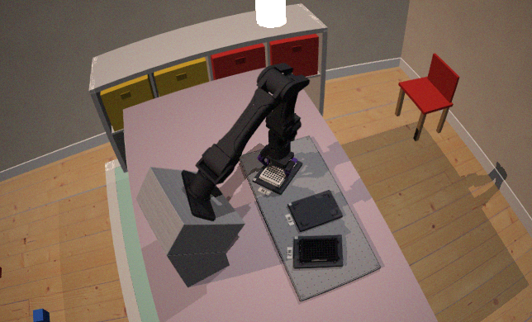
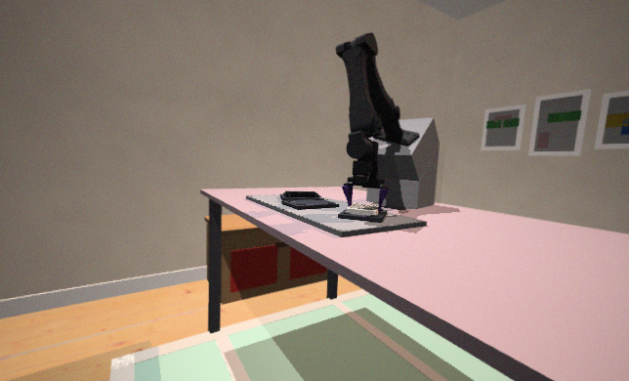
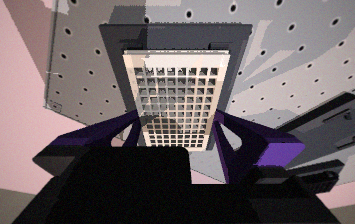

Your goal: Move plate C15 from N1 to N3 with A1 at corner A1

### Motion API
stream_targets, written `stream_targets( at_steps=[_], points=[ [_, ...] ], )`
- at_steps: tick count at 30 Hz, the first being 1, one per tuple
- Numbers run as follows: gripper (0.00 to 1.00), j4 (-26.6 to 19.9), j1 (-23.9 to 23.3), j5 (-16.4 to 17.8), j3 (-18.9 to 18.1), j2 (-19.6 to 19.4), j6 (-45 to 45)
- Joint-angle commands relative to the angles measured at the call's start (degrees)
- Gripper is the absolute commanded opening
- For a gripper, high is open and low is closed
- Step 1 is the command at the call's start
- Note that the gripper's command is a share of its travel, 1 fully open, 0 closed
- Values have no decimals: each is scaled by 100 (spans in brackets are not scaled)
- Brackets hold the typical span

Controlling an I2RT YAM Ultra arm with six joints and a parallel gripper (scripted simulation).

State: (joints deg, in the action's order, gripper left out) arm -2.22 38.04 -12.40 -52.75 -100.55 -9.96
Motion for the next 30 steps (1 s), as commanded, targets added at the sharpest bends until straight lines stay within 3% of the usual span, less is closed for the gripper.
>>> stream_targets(
  at_steps=[1, 14, 17, 22, 30],
  points=[
    [0, 41, 17, 35, -127, 109, -29],
    [0, 41, 17, 35, -127, 109, -29],
    [0, -134, 81, 3, 121, 244, 10],
    [0, -228, 105, -37, 36, 369, 55],
    [0, -461, 159, -80, 200, 661, 97]
  ],
)
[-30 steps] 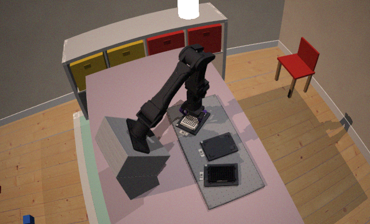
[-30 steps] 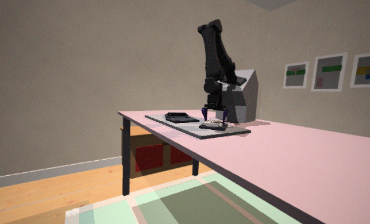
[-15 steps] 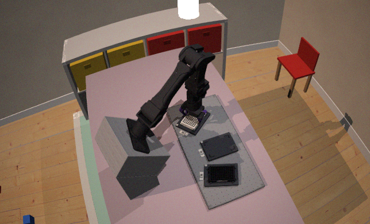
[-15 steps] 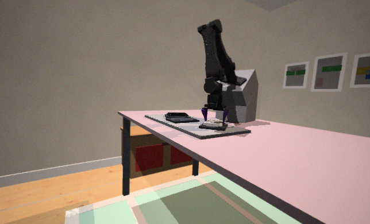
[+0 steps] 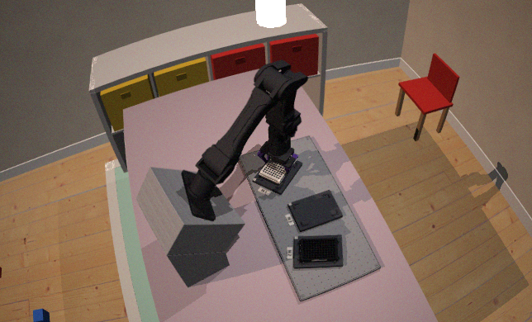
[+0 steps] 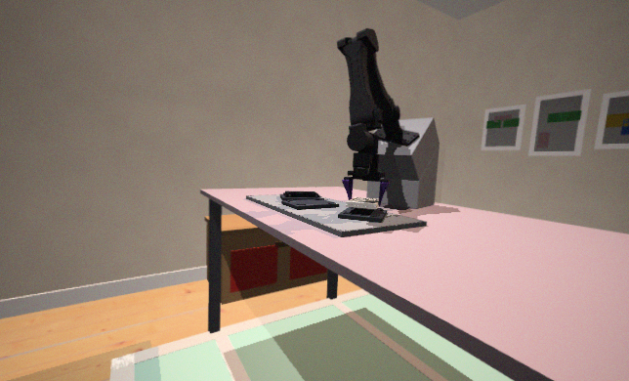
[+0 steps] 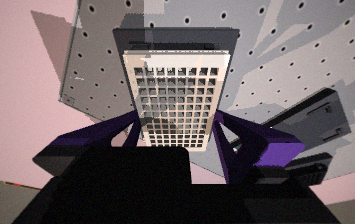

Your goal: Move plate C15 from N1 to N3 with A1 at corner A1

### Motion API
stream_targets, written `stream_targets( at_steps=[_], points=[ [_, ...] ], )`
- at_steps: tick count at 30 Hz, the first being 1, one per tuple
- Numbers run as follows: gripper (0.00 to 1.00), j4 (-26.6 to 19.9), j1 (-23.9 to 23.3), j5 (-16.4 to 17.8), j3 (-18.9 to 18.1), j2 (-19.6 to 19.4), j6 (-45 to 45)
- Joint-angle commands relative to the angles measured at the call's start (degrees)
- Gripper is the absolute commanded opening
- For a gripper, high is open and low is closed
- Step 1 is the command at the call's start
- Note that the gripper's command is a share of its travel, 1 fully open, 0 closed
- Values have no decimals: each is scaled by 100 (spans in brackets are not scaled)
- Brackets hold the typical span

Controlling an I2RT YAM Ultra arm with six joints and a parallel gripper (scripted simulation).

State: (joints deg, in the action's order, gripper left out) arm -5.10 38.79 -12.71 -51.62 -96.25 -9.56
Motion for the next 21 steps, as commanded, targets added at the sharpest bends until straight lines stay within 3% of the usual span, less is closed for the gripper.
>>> stream_targets(
  at_steps=[1, 21],
  points=[
    [0, -202, 91, -54, 82, 266, 63],
    [0, -758, 214, -134, 209, 889, 158]
  ],
)
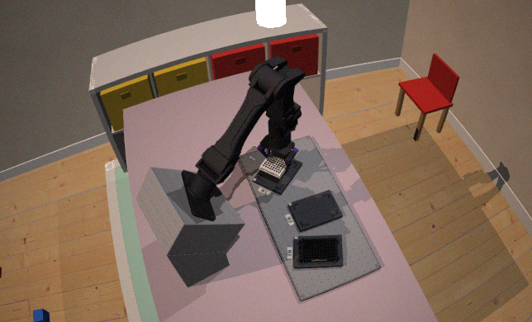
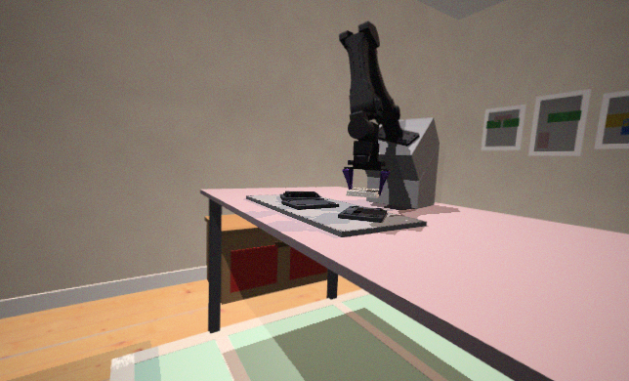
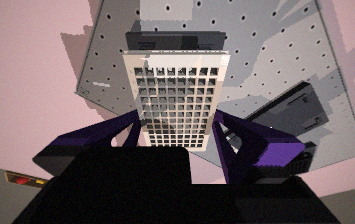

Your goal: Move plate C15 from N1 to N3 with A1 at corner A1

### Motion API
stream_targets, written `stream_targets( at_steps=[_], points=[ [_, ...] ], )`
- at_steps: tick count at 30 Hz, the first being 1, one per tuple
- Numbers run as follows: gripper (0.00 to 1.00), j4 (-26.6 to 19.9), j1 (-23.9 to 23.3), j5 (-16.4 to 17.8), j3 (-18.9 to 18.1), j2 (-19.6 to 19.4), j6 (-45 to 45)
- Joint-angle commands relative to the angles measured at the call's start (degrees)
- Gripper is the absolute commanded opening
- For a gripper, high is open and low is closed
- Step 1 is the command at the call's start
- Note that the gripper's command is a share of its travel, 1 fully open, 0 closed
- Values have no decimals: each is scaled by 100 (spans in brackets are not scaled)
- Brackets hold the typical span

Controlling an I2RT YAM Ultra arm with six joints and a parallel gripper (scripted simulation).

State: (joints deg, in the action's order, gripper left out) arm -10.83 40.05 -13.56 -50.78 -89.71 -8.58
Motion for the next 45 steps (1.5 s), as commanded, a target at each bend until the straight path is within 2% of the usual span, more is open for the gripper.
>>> stream_targets(
  at_steps=[1, 9, 11, 18, 39, 40, 45],
  points=[
    [0, -220, 95, -54, 129, 270, 66],
    [0, -426, 143, -85, 137, 476, 104],
    [0, -493, 160, -94, 24, 551, 119],
    [0, -719, 215, -129, -16, 764, 163],
    [0, -667, 167, -102, 11, 667, 136],
    [0, -732, 44, -25, 158, 800, 309],
    [0, -576, -295, 192, 275, 934, 999]
  ],
)
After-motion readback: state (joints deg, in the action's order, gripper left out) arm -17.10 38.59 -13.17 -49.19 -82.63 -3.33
